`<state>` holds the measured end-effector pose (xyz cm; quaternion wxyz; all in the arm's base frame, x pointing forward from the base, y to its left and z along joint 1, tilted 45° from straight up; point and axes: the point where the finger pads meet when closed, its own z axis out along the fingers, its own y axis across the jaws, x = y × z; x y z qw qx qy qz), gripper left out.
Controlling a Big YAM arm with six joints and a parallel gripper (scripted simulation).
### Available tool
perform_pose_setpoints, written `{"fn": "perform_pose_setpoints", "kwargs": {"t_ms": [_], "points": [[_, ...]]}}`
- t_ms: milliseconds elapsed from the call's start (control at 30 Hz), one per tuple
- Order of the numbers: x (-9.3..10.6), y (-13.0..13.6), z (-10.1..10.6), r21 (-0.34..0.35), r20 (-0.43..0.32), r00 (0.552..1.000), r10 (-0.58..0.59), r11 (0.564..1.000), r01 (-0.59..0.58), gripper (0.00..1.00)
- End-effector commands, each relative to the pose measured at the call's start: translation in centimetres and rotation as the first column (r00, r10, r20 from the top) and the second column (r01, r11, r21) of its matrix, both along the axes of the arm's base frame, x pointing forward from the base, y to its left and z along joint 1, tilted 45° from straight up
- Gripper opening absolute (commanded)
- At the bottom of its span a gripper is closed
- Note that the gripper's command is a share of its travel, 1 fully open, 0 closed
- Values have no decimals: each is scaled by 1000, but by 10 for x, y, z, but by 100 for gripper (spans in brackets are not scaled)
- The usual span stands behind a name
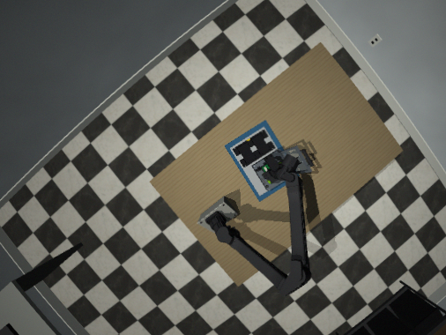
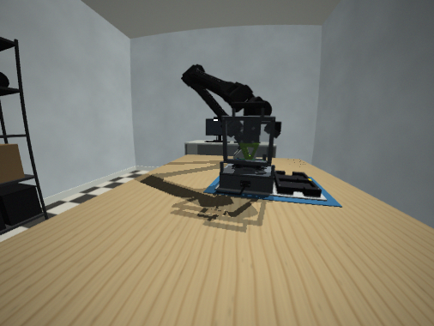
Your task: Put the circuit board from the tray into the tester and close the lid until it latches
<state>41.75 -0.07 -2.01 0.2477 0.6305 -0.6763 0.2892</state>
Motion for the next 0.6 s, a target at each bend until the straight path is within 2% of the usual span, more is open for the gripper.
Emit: {"fn": "perform_pose_setpoints", "kwargs": {"t_ms": [0,567], "points": [[23,2,19,15,60,998,-16,1000,15,72],[20,1,17,14,55,998,-16,1000,15,72]]}}
